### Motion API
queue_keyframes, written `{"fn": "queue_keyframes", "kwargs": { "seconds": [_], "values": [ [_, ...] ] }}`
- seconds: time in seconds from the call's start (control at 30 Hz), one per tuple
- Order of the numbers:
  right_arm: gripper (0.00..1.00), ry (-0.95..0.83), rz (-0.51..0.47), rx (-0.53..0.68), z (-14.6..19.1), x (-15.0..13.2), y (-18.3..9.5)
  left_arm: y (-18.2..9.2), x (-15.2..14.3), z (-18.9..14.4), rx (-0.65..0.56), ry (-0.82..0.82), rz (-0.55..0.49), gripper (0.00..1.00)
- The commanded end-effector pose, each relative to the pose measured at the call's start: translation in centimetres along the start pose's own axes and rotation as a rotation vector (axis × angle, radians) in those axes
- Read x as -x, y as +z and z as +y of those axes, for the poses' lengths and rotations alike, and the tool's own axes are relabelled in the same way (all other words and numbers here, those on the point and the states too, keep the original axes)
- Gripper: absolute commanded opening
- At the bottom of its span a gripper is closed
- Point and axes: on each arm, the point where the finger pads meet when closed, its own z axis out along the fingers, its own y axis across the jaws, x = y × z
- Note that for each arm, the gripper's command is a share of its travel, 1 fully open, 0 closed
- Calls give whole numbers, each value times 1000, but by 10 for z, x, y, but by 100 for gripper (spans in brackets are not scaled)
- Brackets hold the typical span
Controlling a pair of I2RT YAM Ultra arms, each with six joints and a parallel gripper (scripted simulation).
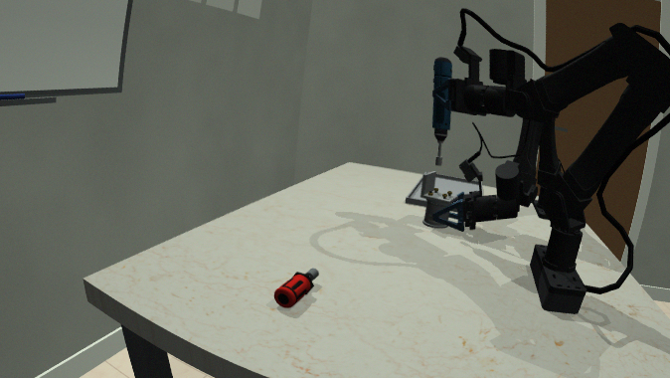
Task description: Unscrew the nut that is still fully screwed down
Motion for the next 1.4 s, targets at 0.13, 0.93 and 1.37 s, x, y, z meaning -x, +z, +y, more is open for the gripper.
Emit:
{"fn": "queue_keyframes", "kwargs": {
  "seconds": [0.13,0.93,1.37],
  "values": [
    [59,40,-23,4,7,16,3,5,58,3,3,7,-168,42],
    [59,40,-23,4,7,16,3,6,69,4,6,6,-193,42],
    [59,40,-23,4,7,16,3,6,71,4,6,6,-196,42]
  ]
}}
